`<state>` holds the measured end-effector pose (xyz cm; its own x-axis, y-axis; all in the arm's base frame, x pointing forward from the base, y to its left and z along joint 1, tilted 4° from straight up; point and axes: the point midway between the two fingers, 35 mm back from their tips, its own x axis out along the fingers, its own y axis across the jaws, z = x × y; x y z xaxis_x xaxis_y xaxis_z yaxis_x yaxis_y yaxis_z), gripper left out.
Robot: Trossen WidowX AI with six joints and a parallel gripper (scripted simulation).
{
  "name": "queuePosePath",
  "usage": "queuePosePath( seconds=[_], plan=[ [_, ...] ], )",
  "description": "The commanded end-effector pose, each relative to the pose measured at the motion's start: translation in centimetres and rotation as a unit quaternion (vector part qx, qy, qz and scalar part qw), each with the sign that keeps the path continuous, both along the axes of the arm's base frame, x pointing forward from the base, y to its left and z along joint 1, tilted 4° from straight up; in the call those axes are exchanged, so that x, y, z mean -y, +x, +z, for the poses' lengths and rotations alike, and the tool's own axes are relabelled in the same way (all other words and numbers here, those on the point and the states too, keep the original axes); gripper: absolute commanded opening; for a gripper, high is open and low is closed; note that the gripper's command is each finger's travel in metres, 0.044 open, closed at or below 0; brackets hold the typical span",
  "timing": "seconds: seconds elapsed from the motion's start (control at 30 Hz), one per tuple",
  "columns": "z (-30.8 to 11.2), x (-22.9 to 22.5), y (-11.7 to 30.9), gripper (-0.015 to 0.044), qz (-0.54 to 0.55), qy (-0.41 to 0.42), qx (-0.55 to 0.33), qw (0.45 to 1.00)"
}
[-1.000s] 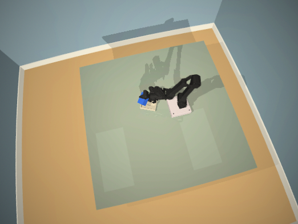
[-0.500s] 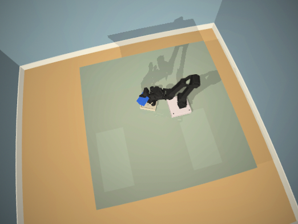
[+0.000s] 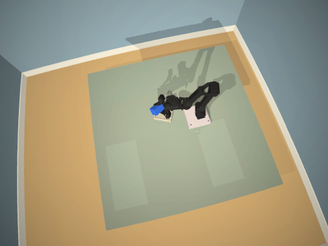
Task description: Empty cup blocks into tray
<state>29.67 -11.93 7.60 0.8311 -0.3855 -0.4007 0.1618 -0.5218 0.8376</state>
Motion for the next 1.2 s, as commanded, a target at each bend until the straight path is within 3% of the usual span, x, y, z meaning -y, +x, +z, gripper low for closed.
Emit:
queuePosePath(
  seconds=[0.0,0.57,1.17],
  plan=[
    [0.00,0.05,0.00,0.0000,-0.020,0.035,0.018,0.999],
    [-0.23,0.07,0.10,0.0000,-0.093,0.188,0.090,0.974],
    [-0.46,0.07,0.20,0.0000,-0.167,0.343,0.162,0.910]
  ],
)
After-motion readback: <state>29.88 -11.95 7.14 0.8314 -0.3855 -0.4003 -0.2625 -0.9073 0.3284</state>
